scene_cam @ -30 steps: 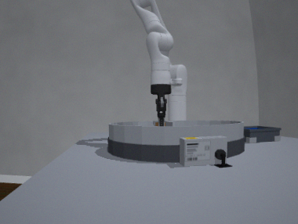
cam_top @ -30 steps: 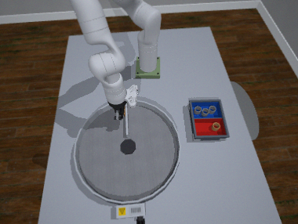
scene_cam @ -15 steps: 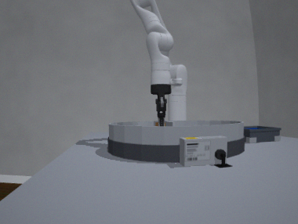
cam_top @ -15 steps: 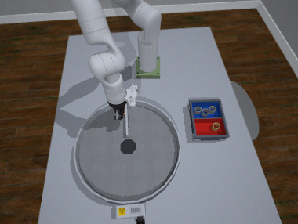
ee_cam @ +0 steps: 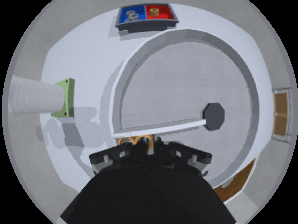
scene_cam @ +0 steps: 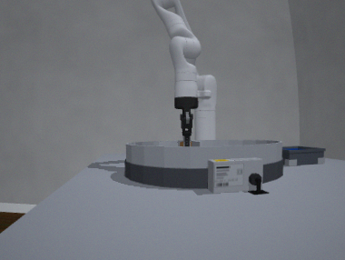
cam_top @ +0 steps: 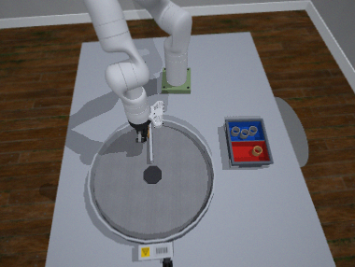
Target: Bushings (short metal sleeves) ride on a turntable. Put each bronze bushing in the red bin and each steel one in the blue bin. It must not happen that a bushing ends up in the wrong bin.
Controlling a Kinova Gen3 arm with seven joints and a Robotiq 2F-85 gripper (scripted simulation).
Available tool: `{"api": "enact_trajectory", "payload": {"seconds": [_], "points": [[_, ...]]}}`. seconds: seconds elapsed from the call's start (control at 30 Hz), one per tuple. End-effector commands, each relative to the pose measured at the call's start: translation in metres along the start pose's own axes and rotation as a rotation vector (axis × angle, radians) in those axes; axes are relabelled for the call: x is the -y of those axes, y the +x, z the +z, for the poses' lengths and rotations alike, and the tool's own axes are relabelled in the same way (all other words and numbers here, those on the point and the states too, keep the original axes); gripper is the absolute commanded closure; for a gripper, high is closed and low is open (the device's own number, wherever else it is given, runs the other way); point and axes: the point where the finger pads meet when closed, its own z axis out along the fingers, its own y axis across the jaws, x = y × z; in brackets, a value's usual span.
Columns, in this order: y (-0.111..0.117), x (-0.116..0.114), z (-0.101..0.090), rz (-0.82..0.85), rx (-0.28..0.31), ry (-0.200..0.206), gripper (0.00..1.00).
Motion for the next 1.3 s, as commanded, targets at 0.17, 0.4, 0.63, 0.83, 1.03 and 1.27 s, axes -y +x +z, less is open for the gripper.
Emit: {"api": "enact_trajectory", "payload": {"seconds": [0.17,0.4,0.63,0.83,1.03,1.27], "points": [[0.0,0.0,-0.003,0.001,0.001,-0.001,1.0],[0.0,0.0,-0.004,0.001,0.001,-0.001,1.0],[0.0,0.0,-0.006,0.001,0.001,-0.001,1.0],[0.0,0.0,-0.008,0.001,0.001,-0.001,1.0],[0.0,0.0,-0.01,0.001,0.001,-0.001,1.0],[0.0,0.0,-0.013,0.001,0.001,-0.001,1.0]]}}
